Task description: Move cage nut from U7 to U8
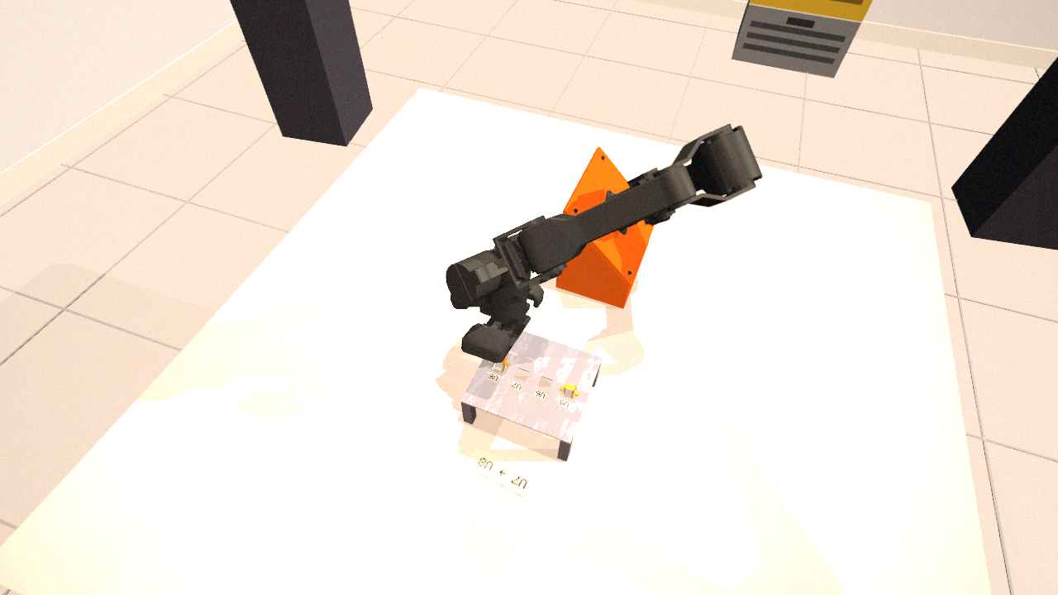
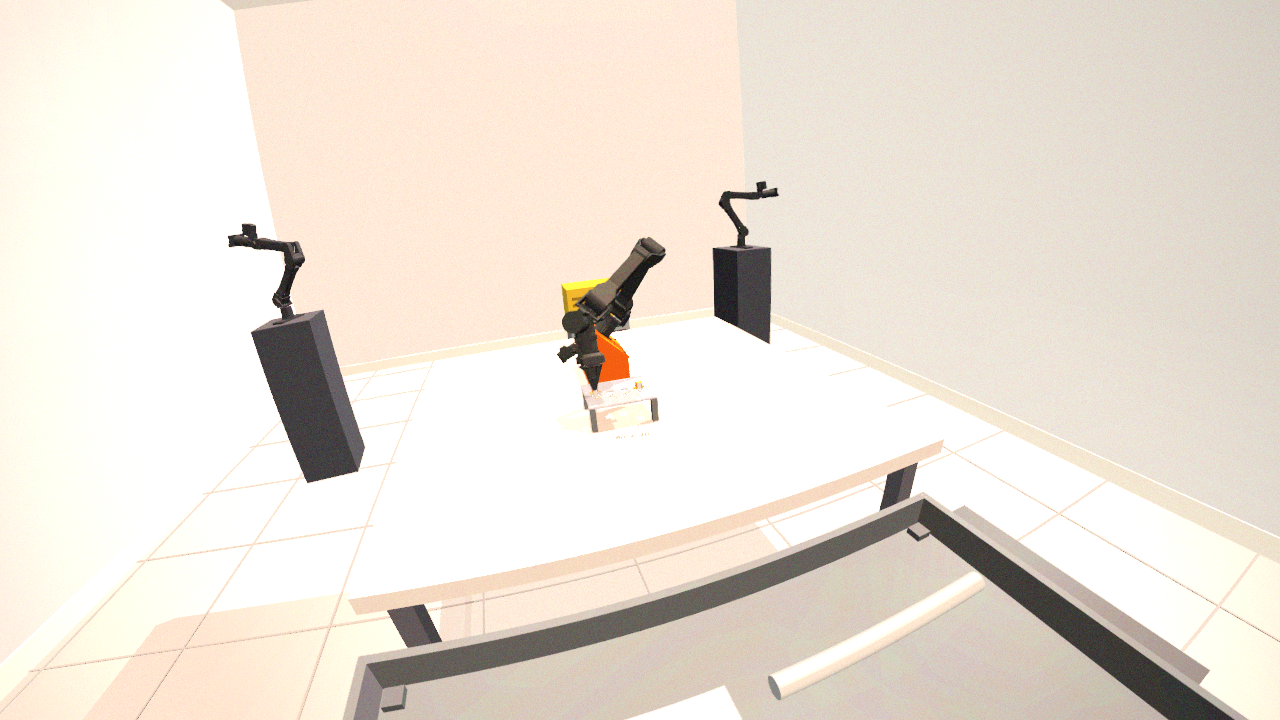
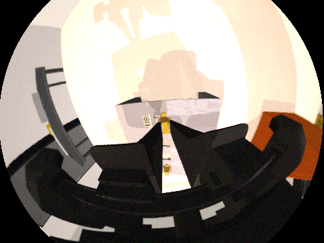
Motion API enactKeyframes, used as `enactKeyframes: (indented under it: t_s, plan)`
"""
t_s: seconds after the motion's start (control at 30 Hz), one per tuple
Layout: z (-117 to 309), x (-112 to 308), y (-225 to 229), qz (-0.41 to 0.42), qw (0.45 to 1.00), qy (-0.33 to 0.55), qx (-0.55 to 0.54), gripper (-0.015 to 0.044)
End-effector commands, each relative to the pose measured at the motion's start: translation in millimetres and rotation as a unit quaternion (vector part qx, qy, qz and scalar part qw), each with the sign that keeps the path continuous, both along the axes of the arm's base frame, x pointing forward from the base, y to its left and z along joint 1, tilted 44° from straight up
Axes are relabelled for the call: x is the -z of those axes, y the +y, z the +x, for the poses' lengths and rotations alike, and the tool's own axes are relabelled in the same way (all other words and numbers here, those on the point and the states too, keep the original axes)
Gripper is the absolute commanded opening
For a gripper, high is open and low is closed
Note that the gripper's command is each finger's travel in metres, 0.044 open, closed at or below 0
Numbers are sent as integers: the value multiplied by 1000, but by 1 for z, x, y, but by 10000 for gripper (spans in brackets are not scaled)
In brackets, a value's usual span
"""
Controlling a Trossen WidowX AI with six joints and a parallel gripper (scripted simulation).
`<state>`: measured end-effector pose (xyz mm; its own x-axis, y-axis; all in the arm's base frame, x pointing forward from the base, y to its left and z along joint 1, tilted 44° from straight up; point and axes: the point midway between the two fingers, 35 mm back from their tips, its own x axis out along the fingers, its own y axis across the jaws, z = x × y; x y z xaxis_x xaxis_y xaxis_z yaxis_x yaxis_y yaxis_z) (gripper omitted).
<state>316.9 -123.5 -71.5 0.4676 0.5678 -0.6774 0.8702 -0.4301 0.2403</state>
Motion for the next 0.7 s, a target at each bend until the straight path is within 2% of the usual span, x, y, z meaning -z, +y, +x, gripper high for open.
enactKeyframes:
  t_s: [0.0, 0.67]
  plan:
    - [2, -1, -2, -3, 1000, 1, -5, 26]
    - [3, -1, -2, 0, 1000, 13, -17, 26]
